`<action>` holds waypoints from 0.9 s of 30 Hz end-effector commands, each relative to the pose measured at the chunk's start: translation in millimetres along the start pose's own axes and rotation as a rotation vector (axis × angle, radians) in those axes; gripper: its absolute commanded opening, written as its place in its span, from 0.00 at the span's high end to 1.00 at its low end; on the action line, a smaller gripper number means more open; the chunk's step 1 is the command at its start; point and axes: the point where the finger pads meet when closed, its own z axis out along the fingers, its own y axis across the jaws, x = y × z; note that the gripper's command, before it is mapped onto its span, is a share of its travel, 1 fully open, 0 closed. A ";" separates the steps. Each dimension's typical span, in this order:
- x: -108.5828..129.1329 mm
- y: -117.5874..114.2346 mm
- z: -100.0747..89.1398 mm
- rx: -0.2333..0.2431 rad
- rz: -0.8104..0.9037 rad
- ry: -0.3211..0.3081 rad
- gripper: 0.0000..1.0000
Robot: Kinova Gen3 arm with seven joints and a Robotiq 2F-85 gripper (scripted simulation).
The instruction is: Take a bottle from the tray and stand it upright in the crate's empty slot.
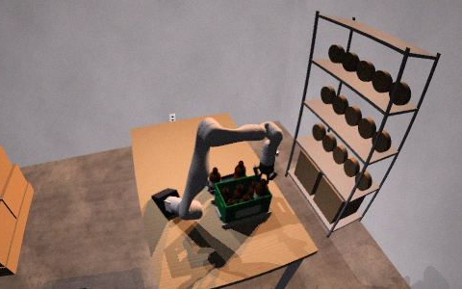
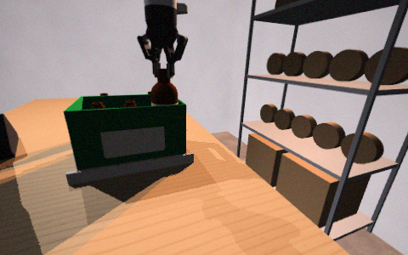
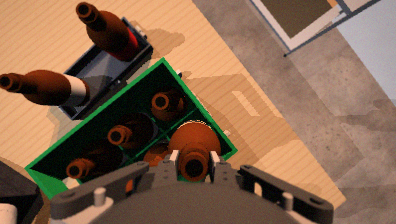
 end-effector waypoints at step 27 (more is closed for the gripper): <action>-0.5 0.3 5.4 -0.003 -0.014 -0.003 1.00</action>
